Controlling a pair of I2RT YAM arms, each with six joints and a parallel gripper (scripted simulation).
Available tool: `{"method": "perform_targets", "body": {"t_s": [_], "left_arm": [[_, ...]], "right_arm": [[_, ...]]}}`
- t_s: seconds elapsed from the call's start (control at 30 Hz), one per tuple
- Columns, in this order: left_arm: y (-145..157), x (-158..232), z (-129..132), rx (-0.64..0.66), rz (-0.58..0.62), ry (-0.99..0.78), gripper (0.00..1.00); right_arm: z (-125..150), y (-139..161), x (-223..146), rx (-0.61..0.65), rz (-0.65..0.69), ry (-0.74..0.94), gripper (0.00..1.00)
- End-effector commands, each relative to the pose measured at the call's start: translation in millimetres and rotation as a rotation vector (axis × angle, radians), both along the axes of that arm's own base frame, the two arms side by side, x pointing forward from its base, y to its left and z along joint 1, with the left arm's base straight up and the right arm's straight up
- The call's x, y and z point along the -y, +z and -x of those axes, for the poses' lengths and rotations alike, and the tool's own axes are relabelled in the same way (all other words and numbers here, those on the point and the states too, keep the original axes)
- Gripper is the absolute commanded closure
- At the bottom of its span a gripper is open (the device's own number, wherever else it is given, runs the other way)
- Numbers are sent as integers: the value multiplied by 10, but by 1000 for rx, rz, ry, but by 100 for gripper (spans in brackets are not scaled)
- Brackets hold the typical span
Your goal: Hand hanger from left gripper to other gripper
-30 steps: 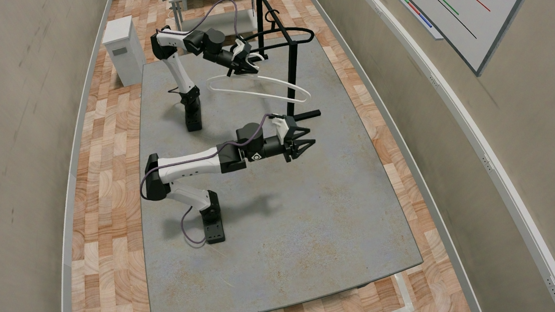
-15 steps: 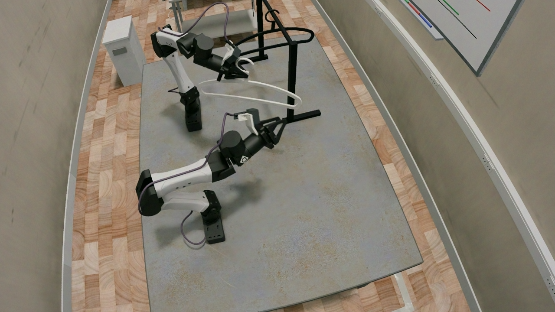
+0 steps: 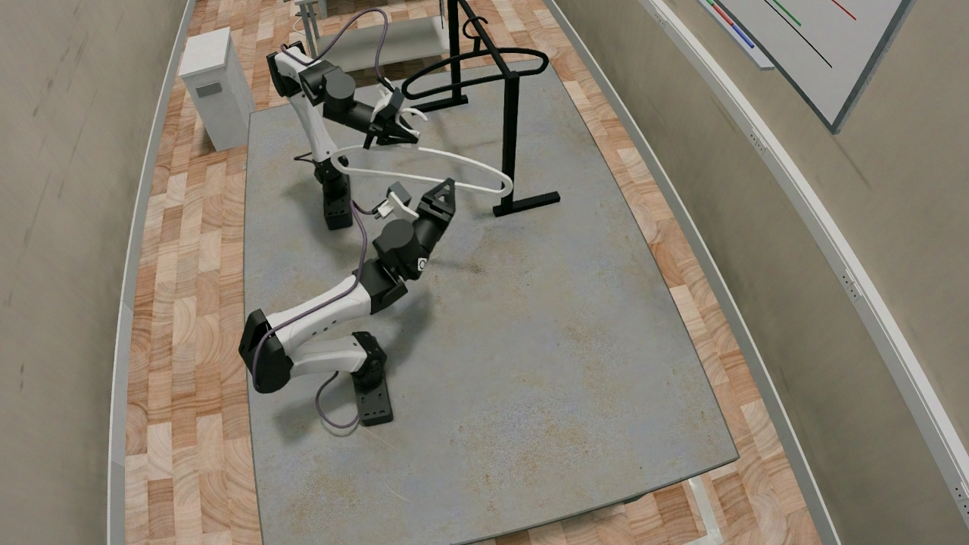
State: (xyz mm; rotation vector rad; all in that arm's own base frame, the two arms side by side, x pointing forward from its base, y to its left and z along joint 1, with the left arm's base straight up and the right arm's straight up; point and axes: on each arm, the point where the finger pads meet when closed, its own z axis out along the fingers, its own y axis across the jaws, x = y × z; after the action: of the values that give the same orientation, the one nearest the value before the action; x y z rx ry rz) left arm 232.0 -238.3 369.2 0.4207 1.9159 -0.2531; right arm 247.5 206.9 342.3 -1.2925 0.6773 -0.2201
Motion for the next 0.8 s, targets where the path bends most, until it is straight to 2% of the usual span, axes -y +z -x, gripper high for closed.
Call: {"method": "perform_targets", "body": {"t_s": [0.0, 0.3, 0.77], "left_arm": [[150, -50, 86, 13, 42, 27, 98], [157, 18, 126, 4, 37, 15, 98], [256, 38, 134, 3, 32, 2, 98]], "right_arm": [[177, 31, -268, 122, 186, 101, 53], [270, 89, -424, 159, 218, 151, 53], [264, 127, -416, 159, 203, 145, 53]]}}
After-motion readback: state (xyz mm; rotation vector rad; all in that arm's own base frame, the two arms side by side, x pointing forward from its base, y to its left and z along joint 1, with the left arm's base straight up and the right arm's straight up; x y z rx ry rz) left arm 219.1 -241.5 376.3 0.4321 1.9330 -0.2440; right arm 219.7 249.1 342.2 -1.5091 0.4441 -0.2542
